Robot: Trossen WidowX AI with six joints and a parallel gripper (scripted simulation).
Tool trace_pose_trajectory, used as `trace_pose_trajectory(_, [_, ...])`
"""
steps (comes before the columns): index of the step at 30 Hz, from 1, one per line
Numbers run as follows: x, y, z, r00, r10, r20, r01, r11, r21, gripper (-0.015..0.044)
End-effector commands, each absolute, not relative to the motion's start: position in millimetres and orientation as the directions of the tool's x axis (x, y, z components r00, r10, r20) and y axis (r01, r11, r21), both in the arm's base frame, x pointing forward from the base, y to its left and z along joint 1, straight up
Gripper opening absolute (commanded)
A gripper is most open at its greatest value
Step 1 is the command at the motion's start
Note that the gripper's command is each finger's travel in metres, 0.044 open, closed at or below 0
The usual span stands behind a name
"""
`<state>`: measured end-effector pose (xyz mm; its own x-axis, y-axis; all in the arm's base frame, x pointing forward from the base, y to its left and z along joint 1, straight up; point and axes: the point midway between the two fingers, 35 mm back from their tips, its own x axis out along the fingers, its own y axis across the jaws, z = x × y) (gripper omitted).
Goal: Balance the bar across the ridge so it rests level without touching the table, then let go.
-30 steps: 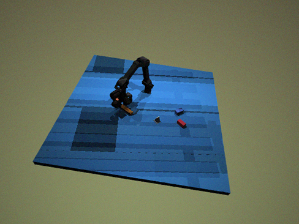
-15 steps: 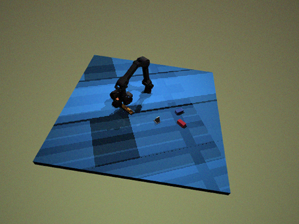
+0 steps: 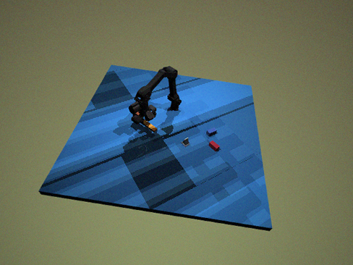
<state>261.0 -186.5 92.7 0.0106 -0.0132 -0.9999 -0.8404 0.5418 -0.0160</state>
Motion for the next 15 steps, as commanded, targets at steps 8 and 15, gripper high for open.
trace_pose_trajectory(8, [262,-186,127,0.028,-0.022,-0.999,-0.84,0.542,-0.036,0.0])
trace_pose_trajectory(15, [259,-184,145,0.028,-0.02,-0.999,-0.84,0.542,-0.035,0.0])
